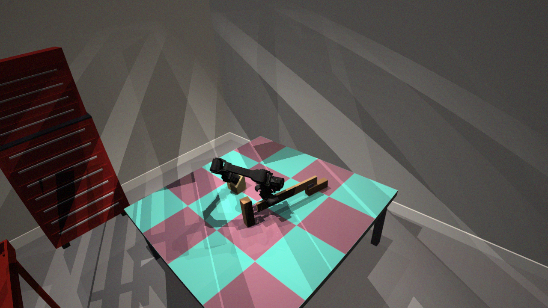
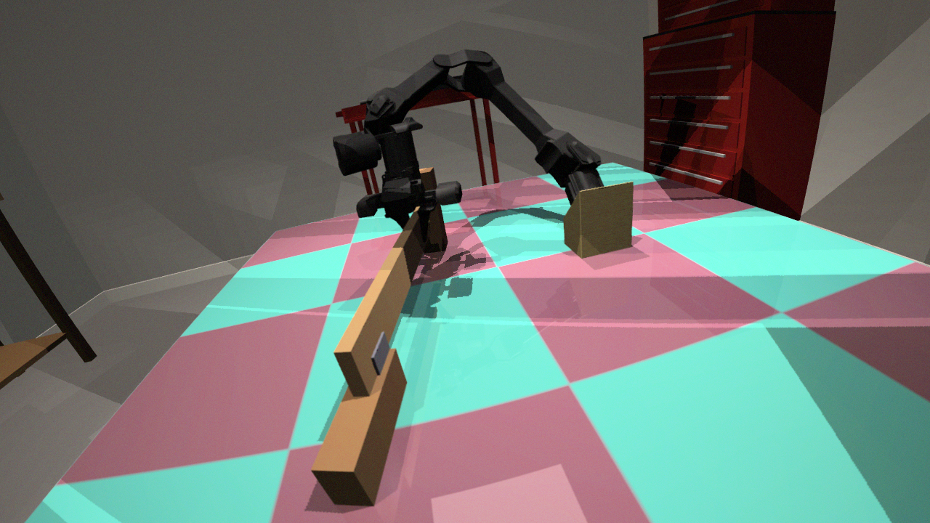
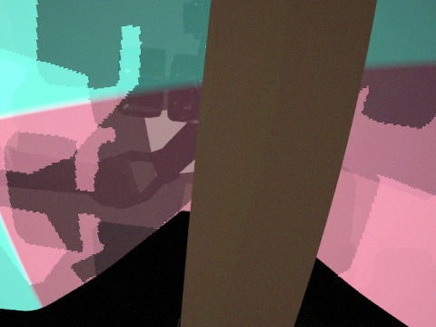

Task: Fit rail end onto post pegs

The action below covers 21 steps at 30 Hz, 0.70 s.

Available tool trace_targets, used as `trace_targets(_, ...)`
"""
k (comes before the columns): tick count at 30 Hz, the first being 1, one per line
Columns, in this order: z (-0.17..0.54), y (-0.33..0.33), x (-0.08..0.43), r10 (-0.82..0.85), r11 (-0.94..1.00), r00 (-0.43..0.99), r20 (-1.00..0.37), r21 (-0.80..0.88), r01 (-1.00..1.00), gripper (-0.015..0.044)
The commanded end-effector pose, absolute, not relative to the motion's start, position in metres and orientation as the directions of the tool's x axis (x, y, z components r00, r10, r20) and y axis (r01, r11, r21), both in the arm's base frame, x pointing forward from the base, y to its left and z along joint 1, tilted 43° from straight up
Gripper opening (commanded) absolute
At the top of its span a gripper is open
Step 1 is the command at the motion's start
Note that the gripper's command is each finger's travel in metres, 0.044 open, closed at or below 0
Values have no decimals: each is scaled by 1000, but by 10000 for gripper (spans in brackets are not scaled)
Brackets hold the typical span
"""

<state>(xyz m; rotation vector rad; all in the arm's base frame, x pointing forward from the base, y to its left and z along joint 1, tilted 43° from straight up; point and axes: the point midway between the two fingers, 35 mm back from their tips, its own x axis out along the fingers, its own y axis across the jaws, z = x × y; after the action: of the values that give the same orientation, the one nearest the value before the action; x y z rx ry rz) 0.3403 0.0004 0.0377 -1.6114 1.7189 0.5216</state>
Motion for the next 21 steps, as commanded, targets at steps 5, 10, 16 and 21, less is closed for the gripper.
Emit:
trace_targets(5,36,2,340,-681,139,35,-731,-176,-975,0)
trace_targets(10,37,2,340,-681,139,35,-731,-176,-975,0)
trace_targets(16,38,3,340,-681,139,35,-732,-176,-975,0)
trace_targets(21,38,3,340,-681,139,35,-732,-176,-975,0)
